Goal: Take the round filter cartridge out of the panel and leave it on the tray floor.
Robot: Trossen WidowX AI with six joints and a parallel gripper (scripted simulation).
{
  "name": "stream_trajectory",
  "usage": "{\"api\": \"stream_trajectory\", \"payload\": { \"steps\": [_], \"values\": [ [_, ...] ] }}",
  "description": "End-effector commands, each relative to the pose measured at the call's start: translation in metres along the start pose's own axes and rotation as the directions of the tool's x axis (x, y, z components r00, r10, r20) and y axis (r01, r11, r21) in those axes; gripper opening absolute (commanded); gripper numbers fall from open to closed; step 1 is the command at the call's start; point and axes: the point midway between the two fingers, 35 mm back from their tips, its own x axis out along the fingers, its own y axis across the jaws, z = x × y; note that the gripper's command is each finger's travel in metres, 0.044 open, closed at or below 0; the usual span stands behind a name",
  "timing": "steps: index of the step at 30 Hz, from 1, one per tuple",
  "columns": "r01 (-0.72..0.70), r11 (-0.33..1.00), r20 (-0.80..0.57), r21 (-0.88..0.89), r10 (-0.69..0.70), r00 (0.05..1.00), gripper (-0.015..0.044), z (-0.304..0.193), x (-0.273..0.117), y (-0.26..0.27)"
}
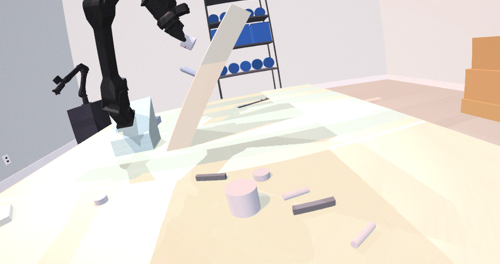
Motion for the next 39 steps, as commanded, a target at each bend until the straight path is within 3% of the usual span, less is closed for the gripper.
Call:
{"api": "stream_trajectory", "payload": {
  "steps": [1, 13, 25, 28, 39],
  "values": [
    [-0.027, 0.999, -0.009, -0.045, 0.027, 1.000, 0.0000, -0.005, -0.001, 0.007],
    [-0.268, 0.857, -0.113, -0.439, 0.244, 0.963, 0.0000, -0.055, -0.006, 0.083],
    [-0.446, 0.486, -0.228, -0.752, 0.442, 0.867, 0.0000, -0.112, -0.019, 0.150],
    [-0.456, 0.427, -0.244, -0.781, 0.464, 0.851, 0.0000, -0.119, -0.021, 0.157],
    [-0.459, 0.403, -0.252, -0.792, 0.468, 0.847, 0.0000, -0.130, -0.021, 0.161]
  ]
}}
